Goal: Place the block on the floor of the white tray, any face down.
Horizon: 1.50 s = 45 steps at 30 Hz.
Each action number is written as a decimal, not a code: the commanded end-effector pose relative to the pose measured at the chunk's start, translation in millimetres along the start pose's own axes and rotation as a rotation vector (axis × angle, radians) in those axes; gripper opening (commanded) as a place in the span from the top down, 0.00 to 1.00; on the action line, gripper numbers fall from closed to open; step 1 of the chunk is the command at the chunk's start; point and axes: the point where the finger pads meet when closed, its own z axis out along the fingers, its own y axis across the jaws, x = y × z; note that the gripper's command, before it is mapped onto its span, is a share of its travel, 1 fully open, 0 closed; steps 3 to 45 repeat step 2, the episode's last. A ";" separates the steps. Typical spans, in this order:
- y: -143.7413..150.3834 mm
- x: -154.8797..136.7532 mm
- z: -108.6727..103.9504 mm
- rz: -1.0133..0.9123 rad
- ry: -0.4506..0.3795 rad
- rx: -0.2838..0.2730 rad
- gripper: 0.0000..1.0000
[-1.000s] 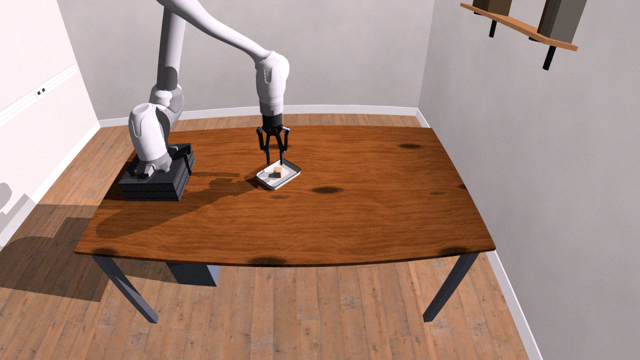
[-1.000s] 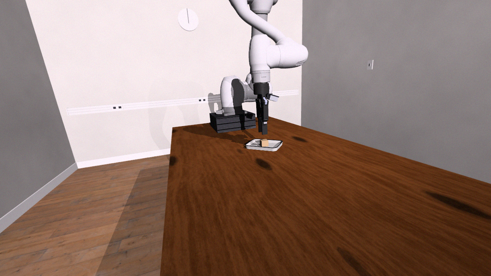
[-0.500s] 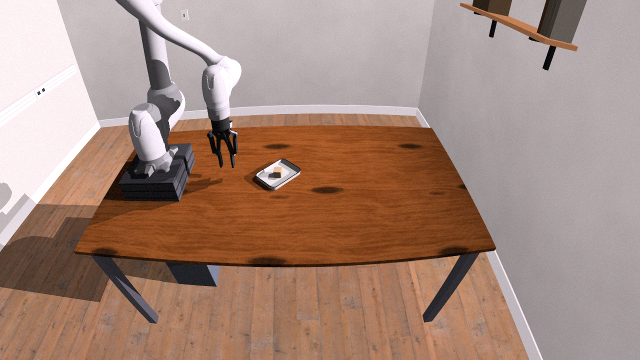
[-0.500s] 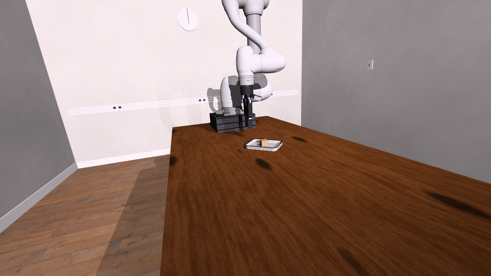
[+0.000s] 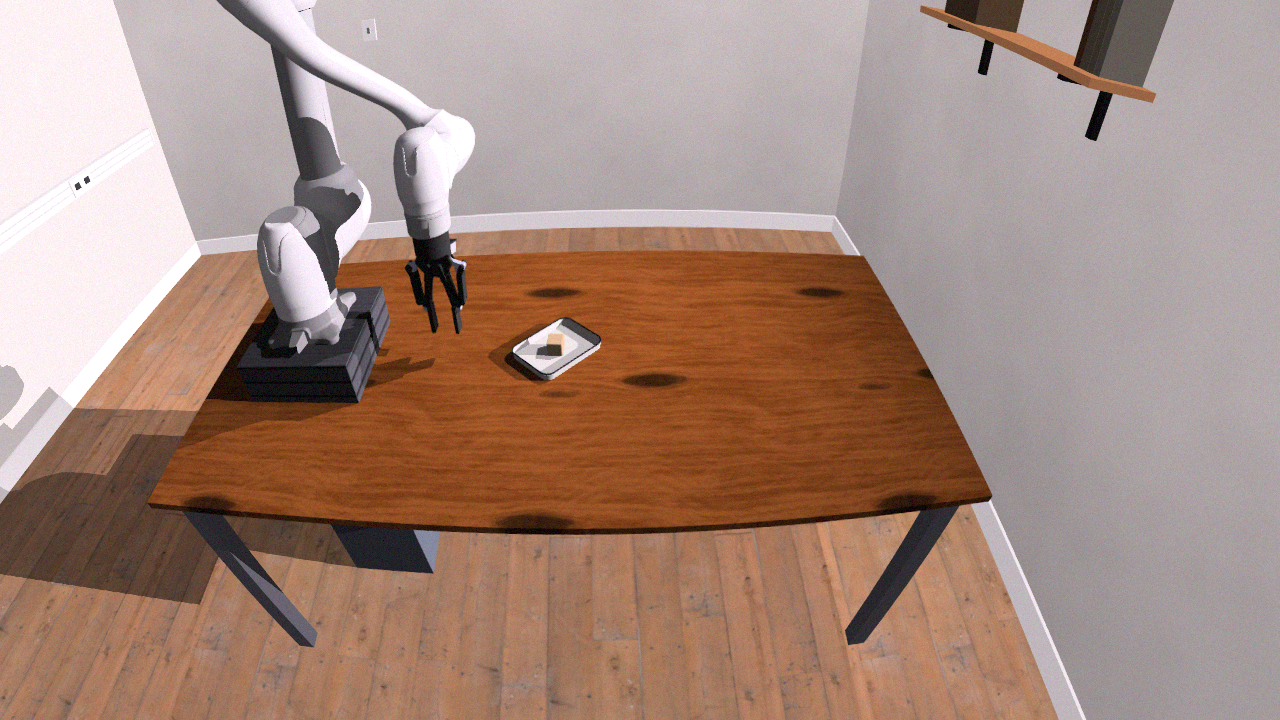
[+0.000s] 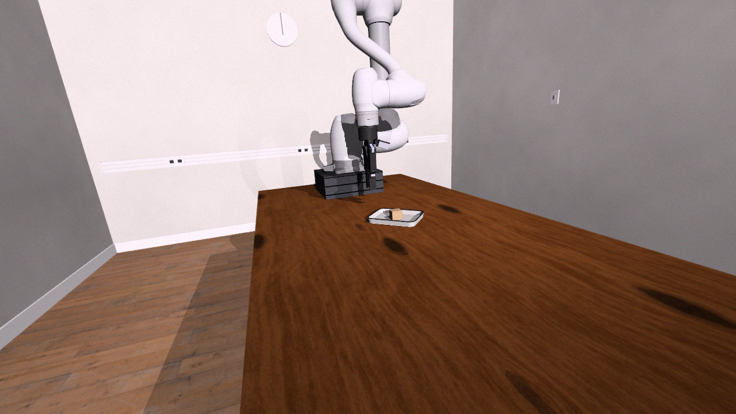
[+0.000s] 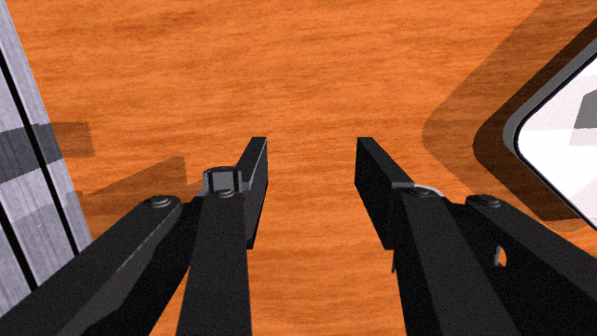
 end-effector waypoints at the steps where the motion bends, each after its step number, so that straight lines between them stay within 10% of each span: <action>1: 0.3 0.1 -0.2 0.000 0.000 -0.001 0.61; 45: 0.3 0.1 -0.2 0.000 0.000 -0.001 0.61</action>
